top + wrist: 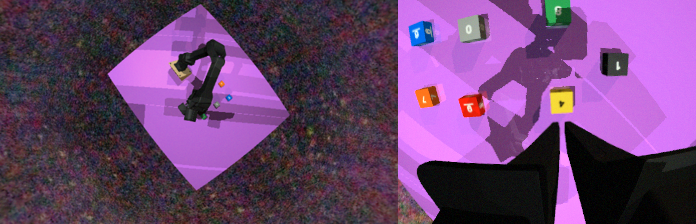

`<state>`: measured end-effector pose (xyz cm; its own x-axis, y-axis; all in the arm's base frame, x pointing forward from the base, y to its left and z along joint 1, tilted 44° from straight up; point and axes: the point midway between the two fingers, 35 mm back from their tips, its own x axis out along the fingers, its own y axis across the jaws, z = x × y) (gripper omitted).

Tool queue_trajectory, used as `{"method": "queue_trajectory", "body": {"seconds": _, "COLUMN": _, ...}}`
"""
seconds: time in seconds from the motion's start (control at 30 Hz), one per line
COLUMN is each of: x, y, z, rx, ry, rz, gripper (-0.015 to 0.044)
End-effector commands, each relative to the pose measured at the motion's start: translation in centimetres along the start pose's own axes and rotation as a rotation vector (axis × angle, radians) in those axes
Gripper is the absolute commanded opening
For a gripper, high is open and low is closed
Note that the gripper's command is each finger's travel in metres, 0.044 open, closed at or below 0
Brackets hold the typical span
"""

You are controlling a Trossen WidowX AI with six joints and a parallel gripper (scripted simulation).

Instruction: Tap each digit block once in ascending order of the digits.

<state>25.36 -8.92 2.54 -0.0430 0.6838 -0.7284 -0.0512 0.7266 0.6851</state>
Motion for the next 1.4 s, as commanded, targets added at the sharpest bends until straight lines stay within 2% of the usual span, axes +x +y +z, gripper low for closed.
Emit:
{"method": "queue_trajectory", "body": {"seconds": 0.0, "x": -0.8, "y": 3.9, "z": 4.3, "rx": -0.028, "ry": -0.018, "rz": -0.033, "gripper": 0.0020}}
{"method": "queue_trajectory", "body": {"seconds": 0.2, "x": -0.8, "y": 12.9, "z": 9.5, "rx": -0.033, "ry": -0.025, "rz": -0.022, "gripper": 0.0020}}
{"method": "queue_trajectory", "body": {"seconds": 0.3, "x": -0.6, "y": 17.8, "z": 10.7, "rx": -0.029, "ry": -0.018, "rz": 0.003, "gripper": 0.0020}}
{"method": "queue_trajectory", "body": {"seconds": 0.4, "x": -0.5, "y": 20.2, "z": 11.0, "rx": -0.028, "ry": -0.012, "rz": 0.016, "gripper": 0.0020}}
{"method": "queue_trajectory", "body": {"seconds": 0.6, "x": 0.4, "y": 20.3, "z": 11.2, "rx": -0.028, "ry": -0.012, "rz": 0.016, "gripper": 0.0020}}
{"method": "queue_trajectory", "body": {"seconds": 0.8, "x": 7.3, "y": 20.5, "z": 11.2, "rx": -0.029, "ry": -0.013, "rz": 0.020, "gripper": 0.0020}}
{"method": "queue_trajectory", "body": {"seconds": 1.37, "x": 9.5, "y": 20.6, "z": 11.2, "rx": -0.029, "ry": -0.013, "rz": 0.021, "gripper": 0.0020}}
